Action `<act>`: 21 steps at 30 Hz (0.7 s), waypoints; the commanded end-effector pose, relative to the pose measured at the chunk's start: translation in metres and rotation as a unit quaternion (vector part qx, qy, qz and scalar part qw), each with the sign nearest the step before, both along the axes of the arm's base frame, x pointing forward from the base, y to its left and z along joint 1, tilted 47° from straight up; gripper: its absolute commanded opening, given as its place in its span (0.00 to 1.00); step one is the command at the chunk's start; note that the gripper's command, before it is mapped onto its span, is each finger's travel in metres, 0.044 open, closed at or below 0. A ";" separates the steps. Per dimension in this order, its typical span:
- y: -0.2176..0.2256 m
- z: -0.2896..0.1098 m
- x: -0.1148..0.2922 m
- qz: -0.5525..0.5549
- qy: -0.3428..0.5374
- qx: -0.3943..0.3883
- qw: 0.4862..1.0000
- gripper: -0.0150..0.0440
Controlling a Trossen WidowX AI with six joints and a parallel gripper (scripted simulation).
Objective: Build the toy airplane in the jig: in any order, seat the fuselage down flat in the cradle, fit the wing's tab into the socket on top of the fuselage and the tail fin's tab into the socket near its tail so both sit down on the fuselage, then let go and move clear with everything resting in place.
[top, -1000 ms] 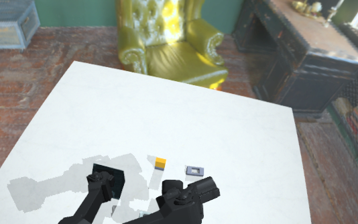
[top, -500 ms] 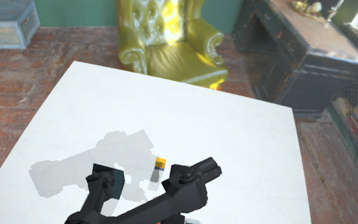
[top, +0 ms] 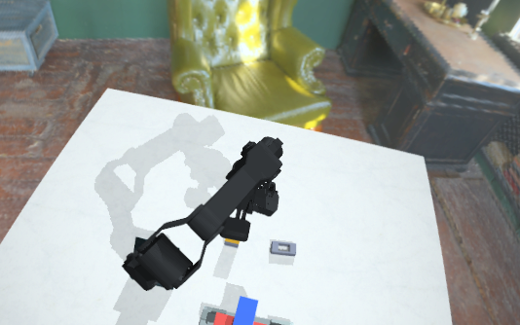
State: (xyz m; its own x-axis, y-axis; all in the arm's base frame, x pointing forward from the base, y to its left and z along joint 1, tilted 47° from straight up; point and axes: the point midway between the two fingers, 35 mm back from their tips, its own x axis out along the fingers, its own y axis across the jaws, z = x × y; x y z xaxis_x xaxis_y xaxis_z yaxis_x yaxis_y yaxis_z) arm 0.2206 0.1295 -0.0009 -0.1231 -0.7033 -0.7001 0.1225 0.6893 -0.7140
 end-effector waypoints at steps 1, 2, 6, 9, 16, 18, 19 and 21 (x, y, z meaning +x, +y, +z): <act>0.006 -0.008 -0.005 -0.011 -0.006 -0.001 1.000 1.00; 0.006 -0.008 -0.005 -0.011 -0.006 -0.001 1.000 1.00; -0.018 -0.032 -0.008 -0.011 -0.006 -0.001 1.000 1.00; -0.033 -0.046 -0.012 -0.011 -0.006 -0.001 1.000 1.00; -0.040 -0.053 -0.013 -0.011 -0.006 -0.001 1.000 1.00; -0.043 -0.056 -0.014 -0.011 -0.006 -0.002 1.000 1.00; -0.043 -0.056 -0.014 -0.011 -0.006 -0.002 1.000 1.00; -0.043 -0.056 -0.014 -0.011 -0.006 -0.002 1.000 1.00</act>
